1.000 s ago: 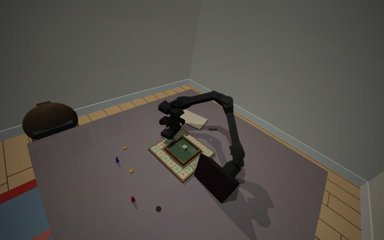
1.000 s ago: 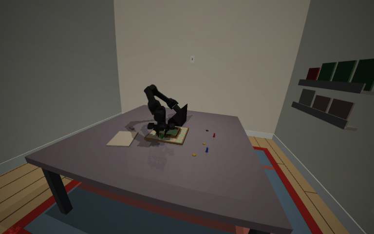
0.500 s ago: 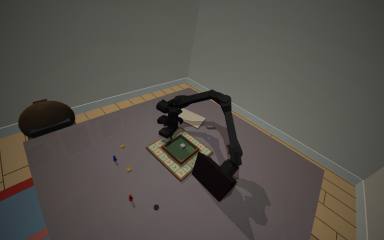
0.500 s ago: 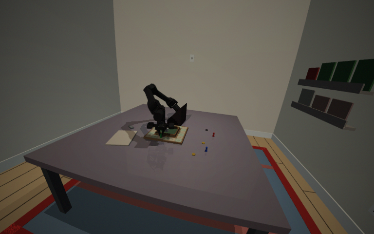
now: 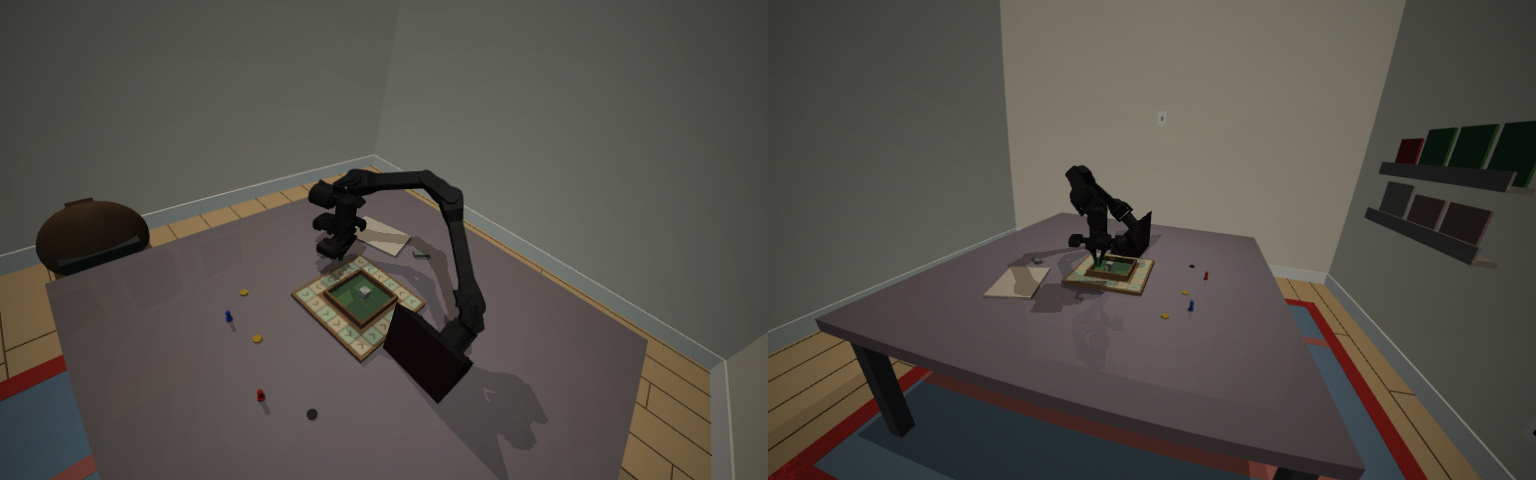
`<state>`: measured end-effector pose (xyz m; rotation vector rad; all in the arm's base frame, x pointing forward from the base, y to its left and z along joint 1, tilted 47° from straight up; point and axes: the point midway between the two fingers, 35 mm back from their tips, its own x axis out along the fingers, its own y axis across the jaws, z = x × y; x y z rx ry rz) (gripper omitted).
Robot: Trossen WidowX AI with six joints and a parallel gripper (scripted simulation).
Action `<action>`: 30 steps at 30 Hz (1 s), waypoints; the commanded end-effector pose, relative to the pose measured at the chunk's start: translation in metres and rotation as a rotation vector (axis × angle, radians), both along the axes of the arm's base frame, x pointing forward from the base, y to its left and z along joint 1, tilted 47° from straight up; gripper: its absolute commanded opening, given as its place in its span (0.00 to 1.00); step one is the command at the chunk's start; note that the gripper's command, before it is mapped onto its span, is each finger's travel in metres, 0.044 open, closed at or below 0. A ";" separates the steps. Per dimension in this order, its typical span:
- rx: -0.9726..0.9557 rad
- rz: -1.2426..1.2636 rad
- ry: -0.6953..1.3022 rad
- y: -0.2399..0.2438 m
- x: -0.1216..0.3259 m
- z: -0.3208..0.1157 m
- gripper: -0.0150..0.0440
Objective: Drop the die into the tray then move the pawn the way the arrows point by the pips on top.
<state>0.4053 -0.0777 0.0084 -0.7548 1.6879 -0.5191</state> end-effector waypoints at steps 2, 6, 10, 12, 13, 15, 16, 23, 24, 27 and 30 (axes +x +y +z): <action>0.004 -0.005 -0.008 0.019 0.004 0.018 0.25; 0.002 -0.005 -0.006 0.036 0.004 0.035 0.25; 0.000 -0.006 -0.005 0.046 0.004 0.046 0.25; 0.000 -0.006 -0.005 0.047 0.004 0.044 0.25; 0.000 -0.006 -0.005 0.047 0.005 0.039 0.25; 0.000 -0.006 -0.006 0.048 0.006 0.022 0.25; 0.000 -0.006 -0.006 0.048 0.006 0.012 0.25; 0.001 -0.006 -0.007 0.050 0.003 -0.056 0.25; 0.001 -0.006 -0.008 0.051 0.002 -0.064 0.25; 0.001 -0.006 -0.008 0.051 0.001 -0.070 0.25; 0.001 -0.006 -0.008 0.047 0.000 -0.074 0.25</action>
